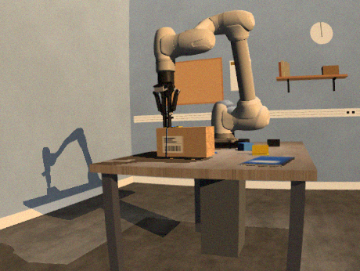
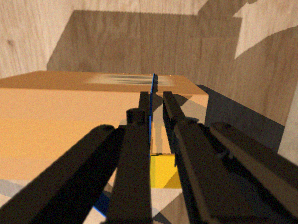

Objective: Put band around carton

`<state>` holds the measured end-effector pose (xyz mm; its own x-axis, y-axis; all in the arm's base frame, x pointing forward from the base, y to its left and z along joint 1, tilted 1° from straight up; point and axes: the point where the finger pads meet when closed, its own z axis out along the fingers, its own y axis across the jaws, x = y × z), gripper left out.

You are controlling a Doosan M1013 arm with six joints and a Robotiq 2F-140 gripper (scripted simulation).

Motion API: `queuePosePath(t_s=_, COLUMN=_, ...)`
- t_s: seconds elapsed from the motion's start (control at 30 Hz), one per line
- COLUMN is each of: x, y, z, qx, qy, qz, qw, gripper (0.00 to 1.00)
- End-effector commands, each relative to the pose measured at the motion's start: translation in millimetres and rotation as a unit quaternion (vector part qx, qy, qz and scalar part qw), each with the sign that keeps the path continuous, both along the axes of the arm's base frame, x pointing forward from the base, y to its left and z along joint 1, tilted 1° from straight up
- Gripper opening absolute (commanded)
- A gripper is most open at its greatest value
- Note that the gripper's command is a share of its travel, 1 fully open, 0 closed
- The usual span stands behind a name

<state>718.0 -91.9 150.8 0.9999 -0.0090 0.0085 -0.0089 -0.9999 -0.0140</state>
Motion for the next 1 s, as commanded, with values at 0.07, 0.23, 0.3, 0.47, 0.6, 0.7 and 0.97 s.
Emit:
queuePosePath(t_s=0.07, x=0.3, y=0.0, z=0.8, qx=0.0, qy=-0.001, qz=0.0, qw=1.0, gripper=0.18)
queuePosePath(t_s=0.23, x=0.3, y=0.0, z=0.8, qx=0.0, qy=-0.001, qz=0.0, qw=1.0, gripper=0.18)
queuePosePath(t_s=0.3, x=0.3, y=0.0, z=0.8, qx=0.0, qy=-0.001, qz=0.0, qw=1.0, gripper=0.18)
queuePosePath(t_s=0.47, x=0.3, y=0.0, z=0.8, qx=0.0, qy=-0.001, qz=0.0, qw=1.0, gripper=0.18)
queuePosePath(t_s=0.6, x=0.3, y=0.0, z=1.0, qx=0.0, qy=-0.001, qz=0.0, qw=1.0, gripper=0.18)
queuePosePath(t_s=0.7, x=0.3, y=0.0, z=1.2, qx=0.0, qy=-0.001, qz=0.0, qw=1.0, gripper=0.18)
queuePosePath(t_s=0.97, x=0.2, y=-0.1, z=6.4, qx=0.0, qy=-0.001, qz=0.0, qw=1.0, gripper=0.18)
